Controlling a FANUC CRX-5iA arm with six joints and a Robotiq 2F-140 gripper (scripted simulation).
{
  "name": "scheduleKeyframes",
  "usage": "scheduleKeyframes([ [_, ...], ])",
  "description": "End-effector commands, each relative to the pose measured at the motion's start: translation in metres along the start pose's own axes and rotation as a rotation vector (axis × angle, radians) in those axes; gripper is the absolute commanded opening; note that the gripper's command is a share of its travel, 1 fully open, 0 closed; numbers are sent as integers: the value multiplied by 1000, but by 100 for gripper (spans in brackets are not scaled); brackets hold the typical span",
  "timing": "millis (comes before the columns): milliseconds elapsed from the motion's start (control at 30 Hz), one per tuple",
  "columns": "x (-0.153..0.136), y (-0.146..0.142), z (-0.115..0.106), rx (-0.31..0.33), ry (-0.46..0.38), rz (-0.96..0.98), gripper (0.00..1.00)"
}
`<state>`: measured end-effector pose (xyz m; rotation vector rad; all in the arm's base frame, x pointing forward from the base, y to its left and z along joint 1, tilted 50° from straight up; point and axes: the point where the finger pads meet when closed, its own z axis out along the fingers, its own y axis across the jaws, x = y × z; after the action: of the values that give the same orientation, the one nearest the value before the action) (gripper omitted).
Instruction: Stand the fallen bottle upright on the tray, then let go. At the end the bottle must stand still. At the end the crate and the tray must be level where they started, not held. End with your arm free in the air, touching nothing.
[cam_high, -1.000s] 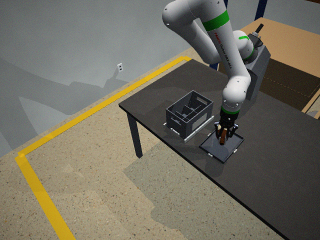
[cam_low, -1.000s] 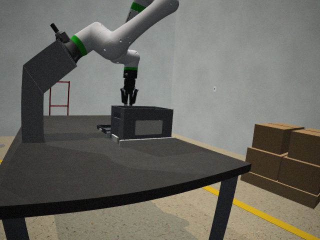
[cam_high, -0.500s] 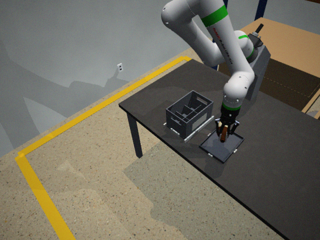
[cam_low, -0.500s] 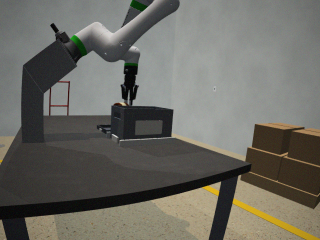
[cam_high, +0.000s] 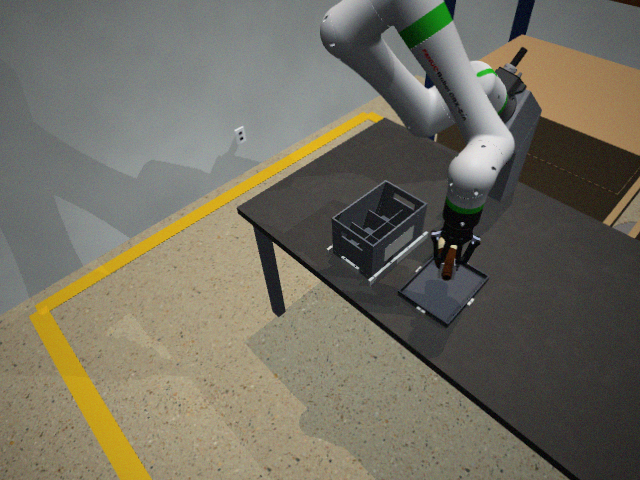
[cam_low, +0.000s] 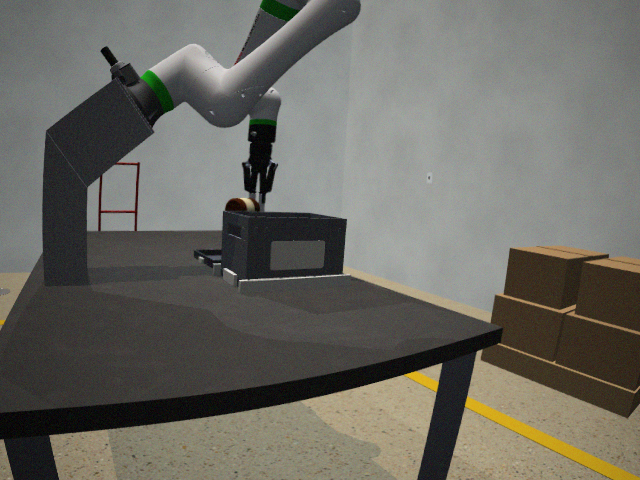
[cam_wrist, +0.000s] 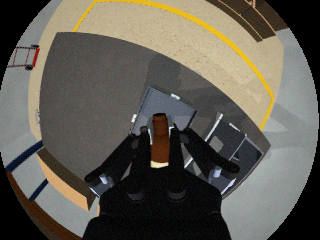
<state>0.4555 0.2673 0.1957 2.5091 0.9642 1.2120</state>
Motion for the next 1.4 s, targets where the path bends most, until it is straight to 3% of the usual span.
scheduleKeyframes([
  [0,0,0,-5,0,0,0,0],
  [1367,0,0,-32,0,0,0,0],
])
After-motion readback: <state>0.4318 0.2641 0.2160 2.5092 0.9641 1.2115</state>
